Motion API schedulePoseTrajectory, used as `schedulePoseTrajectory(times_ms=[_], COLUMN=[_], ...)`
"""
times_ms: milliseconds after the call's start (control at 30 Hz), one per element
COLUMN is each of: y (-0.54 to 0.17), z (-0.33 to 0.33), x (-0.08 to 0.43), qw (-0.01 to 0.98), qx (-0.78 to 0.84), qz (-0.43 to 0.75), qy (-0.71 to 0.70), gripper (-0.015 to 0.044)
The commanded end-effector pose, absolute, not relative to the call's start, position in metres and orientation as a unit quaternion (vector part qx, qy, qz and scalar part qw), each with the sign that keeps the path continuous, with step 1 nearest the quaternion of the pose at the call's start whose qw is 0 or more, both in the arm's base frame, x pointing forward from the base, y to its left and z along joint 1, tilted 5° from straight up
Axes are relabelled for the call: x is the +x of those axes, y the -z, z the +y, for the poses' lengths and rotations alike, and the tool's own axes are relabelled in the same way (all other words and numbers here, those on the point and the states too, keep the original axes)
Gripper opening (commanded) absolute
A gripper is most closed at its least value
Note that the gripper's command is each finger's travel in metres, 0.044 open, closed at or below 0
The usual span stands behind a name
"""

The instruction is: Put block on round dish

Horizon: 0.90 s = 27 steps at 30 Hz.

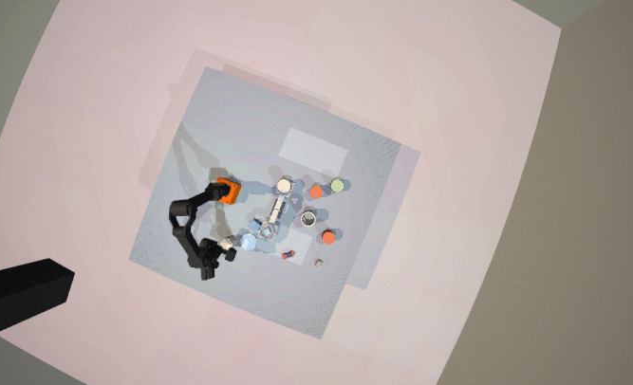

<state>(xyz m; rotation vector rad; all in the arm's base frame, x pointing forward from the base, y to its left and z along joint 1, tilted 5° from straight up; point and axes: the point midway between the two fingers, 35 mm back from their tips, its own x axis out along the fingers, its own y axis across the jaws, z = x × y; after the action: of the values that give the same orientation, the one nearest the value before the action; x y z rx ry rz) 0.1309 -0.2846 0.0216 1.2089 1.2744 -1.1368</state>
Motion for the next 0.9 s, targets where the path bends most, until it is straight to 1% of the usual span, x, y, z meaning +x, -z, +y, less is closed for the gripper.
schedulePoseTrajectory(times_ms=[0,233,867], y=[-0.029,-0.033,-0.049], z=[-0.283,-0.277,-0.242], x=[0.130,0.149,0.210], qw=[0.500,0.546,0.662], qx=[0.499,0.449,0.248], qz=[0.530,0.572,0.674], qy=[0.469,0.417,0.212], gripper=[0.0440,0.0260,0.0260])
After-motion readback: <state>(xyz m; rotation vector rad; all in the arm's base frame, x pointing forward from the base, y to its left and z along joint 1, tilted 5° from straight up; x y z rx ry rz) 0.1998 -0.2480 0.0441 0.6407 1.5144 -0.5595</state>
